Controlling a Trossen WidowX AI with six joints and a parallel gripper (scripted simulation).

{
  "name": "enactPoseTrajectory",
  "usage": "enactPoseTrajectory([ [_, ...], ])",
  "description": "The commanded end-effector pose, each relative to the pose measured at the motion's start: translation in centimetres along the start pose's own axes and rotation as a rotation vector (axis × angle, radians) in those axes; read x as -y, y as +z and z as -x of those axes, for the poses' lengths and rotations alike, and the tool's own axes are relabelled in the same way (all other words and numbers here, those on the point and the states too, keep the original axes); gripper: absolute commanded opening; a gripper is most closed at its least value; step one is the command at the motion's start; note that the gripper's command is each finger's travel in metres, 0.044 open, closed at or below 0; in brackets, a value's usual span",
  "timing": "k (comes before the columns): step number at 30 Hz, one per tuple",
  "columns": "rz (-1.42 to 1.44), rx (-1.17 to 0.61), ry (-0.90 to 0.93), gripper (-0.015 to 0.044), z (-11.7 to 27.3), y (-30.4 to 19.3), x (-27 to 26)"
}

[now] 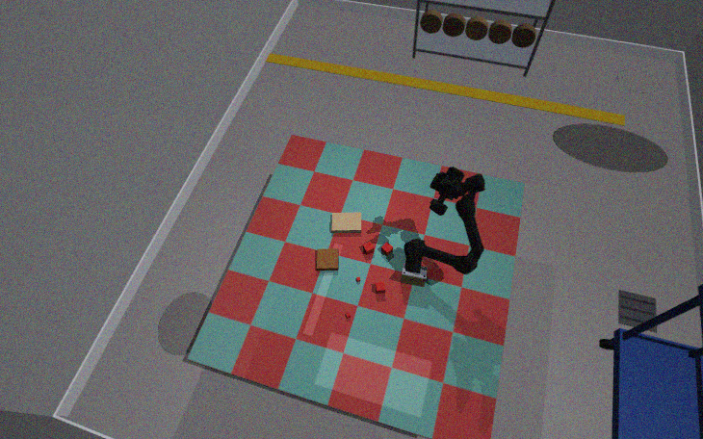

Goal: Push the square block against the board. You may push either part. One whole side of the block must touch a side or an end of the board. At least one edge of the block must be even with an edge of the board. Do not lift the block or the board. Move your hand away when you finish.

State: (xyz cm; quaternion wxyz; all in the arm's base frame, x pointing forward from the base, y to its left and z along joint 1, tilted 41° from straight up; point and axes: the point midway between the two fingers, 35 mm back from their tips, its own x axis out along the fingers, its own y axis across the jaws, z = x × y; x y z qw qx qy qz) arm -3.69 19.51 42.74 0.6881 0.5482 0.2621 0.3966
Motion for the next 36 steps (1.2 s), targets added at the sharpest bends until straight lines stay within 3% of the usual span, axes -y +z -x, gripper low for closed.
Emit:
enactPoseTrajectory([
  [1,0.000,0.000,0.000,0.0374,0.0,0.0,0.0],
  [15,-0.094,0.094,0.081,0.0006,0.2,7.2,-2.8],
  [36,-0.172,0.249,0.072,0.0000,-1.1,20.2,-2.6],
])
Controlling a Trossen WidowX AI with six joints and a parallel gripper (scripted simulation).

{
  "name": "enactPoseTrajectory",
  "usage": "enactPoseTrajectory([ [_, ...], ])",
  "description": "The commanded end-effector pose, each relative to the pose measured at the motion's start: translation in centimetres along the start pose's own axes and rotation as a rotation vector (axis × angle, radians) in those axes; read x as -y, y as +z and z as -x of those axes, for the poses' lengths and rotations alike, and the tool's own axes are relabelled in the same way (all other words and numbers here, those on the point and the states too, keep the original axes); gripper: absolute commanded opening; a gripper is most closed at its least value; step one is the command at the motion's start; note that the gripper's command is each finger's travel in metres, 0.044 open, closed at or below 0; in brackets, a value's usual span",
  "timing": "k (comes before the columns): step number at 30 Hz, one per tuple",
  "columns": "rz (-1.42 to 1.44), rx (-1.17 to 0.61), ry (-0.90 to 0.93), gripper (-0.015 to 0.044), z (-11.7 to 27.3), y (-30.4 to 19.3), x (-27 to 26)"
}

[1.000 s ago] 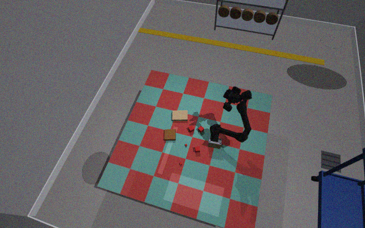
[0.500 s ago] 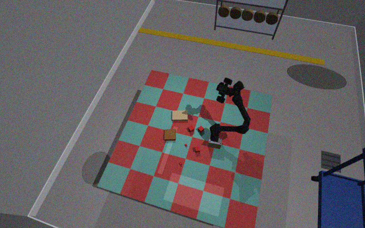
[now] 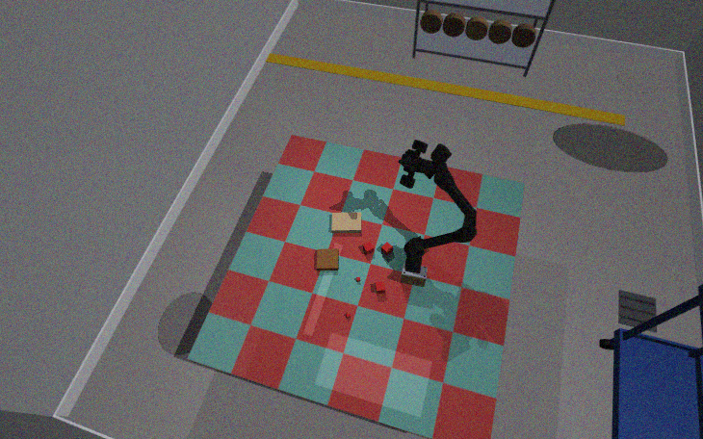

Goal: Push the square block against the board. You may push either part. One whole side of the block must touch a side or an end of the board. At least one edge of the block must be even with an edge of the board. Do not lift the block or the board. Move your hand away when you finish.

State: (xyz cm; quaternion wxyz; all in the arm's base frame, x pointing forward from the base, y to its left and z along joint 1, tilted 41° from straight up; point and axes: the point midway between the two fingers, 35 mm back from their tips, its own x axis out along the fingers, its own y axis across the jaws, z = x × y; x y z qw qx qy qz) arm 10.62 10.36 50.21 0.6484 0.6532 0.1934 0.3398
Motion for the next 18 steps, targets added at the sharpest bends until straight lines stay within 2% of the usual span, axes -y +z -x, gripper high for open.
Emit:
enactPoseTrajectory([
  [1,-0.008,0.042,-0.014,0.0000,-0.9,2.4,-0.1],
  [18,-0.048,0.215,-0.143,0.0000,-5.3,12.3,2.7],
])
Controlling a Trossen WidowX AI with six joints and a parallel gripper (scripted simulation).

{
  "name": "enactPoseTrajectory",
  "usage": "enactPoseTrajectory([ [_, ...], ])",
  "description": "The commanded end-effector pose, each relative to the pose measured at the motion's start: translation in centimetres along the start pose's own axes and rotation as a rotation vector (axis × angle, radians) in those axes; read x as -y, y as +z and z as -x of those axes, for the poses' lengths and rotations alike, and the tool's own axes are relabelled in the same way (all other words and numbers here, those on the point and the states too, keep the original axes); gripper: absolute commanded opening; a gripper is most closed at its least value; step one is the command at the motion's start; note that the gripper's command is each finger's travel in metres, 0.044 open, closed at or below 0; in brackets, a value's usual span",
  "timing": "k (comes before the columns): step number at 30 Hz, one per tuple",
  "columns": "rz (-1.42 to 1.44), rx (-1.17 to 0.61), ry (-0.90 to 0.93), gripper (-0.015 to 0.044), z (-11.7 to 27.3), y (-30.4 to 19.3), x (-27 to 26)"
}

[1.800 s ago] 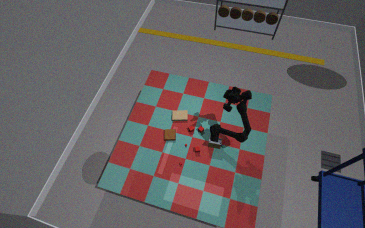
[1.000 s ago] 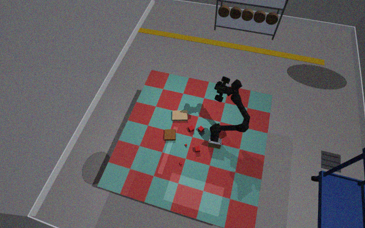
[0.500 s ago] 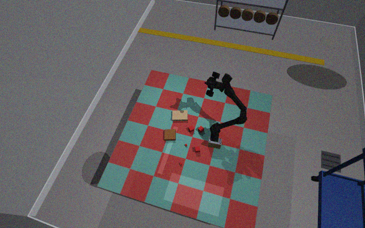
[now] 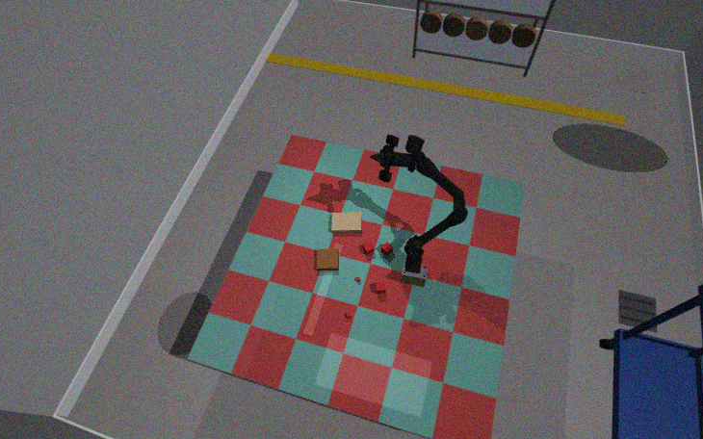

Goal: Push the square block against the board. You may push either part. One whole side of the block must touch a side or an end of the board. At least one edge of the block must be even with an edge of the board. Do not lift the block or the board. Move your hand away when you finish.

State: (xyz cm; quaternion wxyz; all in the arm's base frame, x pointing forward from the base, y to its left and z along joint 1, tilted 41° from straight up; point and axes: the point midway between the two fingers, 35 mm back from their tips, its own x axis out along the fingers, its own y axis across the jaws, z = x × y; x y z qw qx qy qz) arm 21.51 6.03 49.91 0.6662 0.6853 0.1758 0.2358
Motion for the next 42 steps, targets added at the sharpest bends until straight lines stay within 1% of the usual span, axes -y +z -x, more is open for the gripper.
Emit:
enactPoseTrajectory([
  [1,0.001,0.038,-0.042,0.0000,-1.6,2.0,0.7],
  [8,0.013,0.101,-0.137,0.0000,-4.1,5.2,2.6],
  [12,-0.017,0.104,-0.220,0.0000,-6.2,6.3,5.4],
  [22,0.041,0.167,-0.391,0.0000,-9.4,9.9,9.4],
  [42,0.190,0.189,-0.801,0.0000,-14.2,14.8,19.7],
])
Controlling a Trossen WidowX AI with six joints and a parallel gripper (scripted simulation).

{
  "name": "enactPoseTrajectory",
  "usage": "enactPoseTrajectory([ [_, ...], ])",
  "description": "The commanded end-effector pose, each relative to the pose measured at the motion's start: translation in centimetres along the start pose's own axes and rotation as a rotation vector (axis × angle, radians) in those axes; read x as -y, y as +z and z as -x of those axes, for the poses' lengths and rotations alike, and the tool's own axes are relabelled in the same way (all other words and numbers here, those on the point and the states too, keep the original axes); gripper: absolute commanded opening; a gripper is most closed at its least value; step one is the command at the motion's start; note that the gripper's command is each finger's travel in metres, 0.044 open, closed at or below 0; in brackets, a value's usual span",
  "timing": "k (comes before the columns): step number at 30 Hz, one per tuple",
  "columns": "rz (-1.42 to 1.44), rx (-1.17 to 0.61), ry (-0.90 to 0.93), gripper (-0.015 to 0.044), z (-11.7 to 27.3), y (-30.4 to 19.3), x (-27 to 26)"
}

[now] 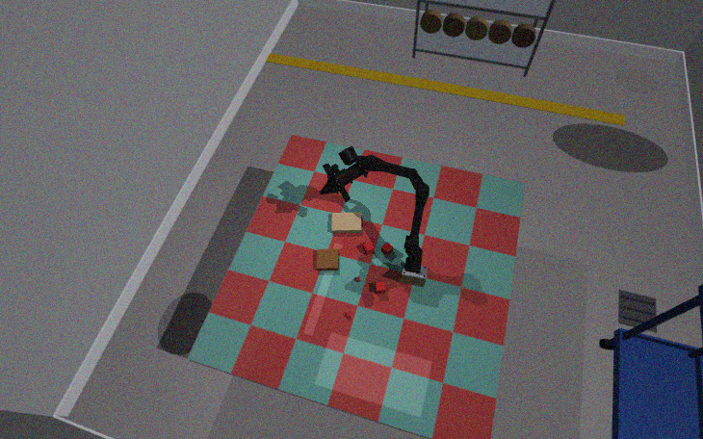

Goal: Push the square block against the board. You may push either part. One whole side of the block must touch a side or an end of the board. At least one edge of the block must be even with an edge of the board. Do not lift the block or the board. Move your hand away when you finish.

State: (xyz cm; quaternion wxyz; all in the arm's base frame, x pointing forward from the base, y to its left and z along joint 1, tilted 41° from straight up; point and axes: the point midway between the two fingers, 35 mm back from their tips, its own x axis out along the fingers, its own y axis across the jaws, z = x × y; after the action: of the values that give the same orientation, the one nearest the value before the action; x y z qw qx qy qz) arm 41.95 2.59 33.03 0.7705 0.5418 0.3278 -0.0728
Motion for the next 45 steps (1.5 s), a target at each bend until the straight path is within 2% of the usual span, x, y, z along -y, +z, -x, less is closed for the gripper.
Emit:
enactPoseTrajectory([
  [1,0.052,0.005,-0.080,0.0000,-2.1,0.2,1.0],
  [23,0.423,-0.031,-0.548,0.0000,-12.0,0.3,8.3],
  [45,0.895,-0.214,-1.007,0.0000,-18.8,-1.2,16.6],
])
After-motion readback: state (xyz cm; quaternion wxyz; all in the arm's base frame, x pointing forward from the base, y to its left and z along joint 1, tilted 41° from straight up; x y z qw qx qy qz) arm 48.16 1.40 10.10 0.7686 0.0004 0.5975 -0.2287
